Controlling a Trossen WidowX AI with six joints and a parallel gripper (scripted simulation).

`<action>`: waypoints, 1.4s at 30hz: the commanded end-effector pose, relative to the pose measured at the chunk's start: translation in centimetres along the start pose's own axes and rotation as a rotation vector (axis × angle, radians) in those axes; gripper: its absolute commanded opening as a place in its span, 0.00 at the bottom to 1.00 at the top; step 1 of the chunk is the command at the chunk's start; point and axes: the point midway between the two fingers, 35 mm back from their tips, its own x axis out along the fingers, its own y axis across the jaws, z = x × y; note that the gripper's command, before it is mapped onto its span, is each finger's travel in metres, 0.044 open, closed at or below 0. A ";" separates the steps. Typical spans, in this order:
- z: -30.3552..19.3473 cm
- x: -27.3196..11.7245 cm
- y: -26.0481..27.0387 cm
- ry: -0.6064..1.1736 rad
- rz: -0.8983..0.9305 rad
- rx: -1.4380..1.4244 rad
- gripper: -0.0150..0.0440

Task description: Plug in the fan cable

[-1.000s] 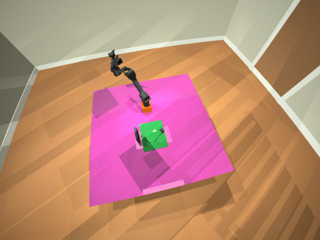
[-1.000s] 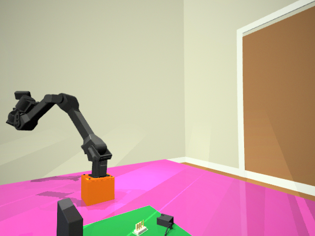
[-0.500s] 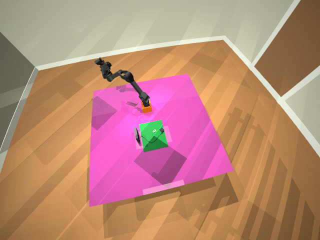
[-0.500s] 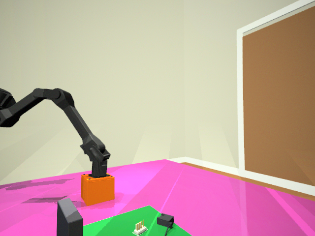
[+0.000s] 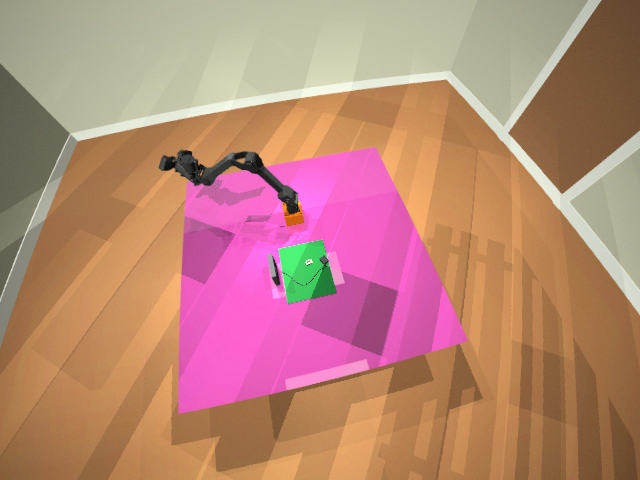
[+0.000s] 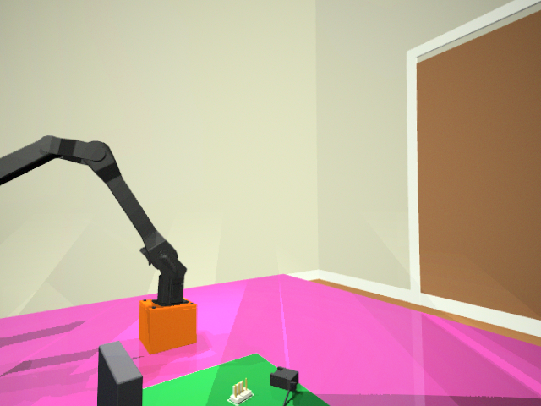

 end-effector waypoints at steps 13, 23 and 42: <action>-15.9 -18.8 12.8 0.553 0.331 -0.362 0.61; -21.1 -33.0 16.4 0.830 0.573 -0.538 0.61; -20.9 -65.8 11.4 1.308 1.255 -1.139 0.61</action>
